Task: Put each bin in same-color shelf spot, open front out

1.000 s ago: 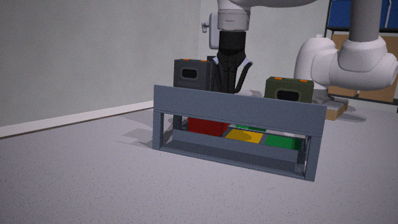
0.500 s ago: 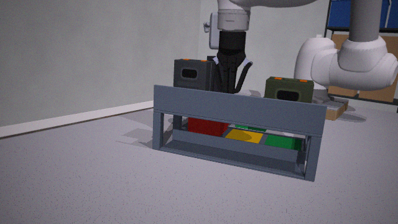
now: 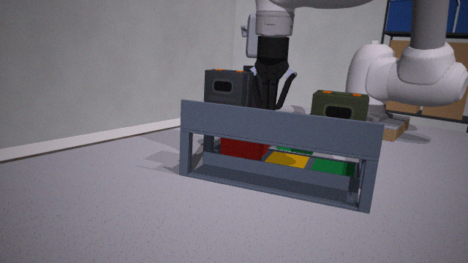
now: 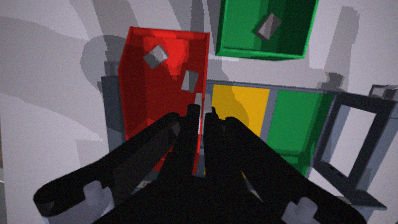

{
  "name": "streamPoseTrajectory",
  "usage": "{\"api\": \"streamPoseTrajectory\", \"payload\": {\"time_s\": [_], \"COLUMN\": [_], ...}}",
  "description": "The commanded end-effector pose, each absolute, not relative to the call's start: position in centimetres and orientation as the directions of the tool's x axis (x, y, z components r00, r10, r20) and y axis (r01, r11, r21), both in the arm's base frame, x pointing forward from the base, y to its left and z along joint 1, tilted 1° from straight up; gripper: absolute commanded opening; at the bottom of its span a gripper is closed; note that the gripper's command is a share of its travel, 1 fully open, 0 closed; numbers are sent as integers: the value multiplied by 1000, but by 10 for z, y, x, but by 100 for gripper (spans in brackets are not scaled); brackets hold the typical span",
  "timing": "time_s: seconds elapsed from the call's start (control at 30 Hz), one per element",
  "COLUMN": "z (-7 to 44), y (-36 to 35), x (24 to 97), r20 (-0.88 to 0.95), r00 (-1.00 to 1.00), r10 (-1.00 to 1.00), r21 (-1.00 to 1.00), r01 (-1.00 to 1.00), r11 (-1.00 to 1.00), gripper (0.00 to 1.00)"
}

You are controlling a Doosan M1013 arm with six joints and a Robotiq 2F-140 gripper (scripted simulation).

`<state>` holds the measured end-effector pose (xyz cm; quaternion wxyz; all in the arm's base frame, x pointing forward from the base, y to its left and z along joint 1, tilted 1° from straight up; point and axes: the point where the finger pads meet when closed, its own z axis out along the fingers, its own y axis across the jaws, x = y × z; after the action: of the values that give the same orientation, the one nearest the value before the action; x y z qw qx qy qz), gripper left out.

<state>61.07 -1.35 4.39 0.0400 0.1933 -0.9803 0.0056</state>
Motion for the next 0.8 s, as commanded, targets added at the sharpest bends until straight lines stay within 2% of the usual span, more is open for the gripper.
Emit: {"api": "streamPoseTrajectory", "payload": {"time_s": [0.0,0.77], "z": [44,43], "y": [-13,-9], "x": [612,623], "r20": [79,70], "r00": [-922,-923], "r10": [-379,-379], "r21": [4,4], "r01": [-379,-379], "r11": [925,925], "gripper": [10,10]}}
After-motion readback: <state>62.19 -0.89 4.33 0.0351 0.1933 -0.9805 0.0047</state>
